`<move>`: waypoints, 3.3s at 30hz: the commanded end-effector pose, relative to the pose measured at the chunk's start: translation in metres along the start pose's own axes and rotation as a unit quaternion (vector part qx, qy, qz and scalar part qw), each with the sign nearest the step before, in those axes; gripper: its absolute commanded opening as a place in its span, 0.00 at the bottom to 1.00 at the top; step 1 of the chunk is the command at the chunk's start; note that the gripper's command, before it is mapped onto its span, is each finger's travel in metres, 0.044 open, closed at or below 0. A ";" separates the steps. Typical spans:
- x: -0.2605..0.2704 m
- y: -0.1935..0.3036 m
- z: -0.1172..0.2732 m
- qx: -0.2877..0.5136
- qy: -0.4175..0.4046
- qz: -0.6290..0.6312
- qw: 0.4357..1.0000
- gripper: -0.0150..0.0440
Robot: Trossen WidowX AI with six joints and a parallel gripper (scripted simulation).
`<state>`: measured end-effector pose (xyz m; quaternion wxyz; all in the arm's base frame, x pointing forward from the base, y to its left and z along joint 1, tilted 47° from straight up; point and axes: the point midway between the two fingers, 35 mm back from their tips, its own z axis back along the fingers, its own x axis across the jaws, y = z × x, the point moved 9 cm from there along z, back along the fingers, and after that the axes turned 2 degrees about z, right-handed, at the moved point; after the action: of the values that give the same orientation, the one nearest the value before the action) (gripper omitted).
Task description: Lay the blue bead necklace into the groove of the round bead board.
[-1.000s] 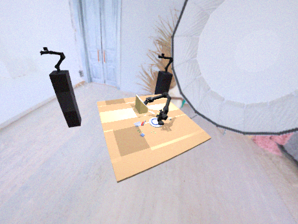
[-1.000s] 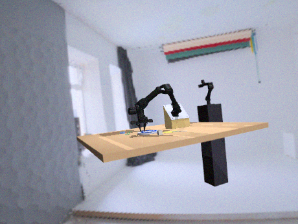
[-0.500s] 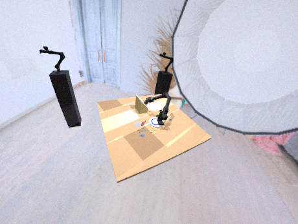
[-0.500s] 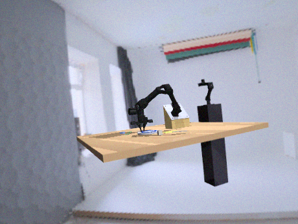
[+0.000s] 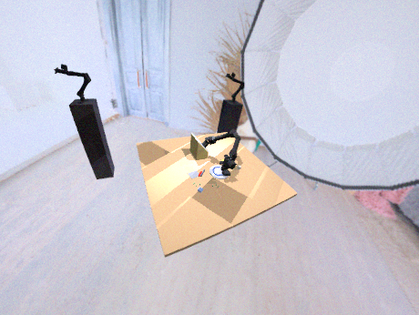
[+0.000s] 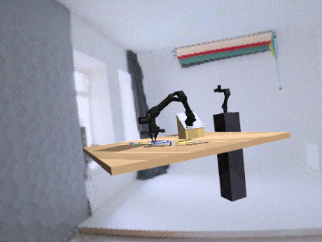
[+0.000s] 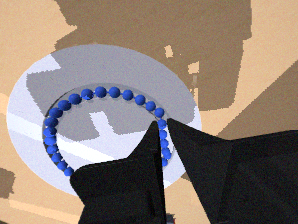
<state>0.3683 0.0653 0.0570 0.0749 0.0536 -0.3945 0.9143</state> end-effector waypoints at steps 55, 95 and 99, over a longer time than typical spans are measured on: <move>-0.005 0.001 0.006 -0.001 -0.001 -0.002 1.000 1.00; -0.003 0.036 0.020 0.000 0.002 0.006 1.000 0.46; -0.003 0.036 0.013 0.000 0.001 0.005 1.000 0.46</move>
<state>0.3661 0.0270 0.0442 0.0692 0.0471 -0.3938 0.9154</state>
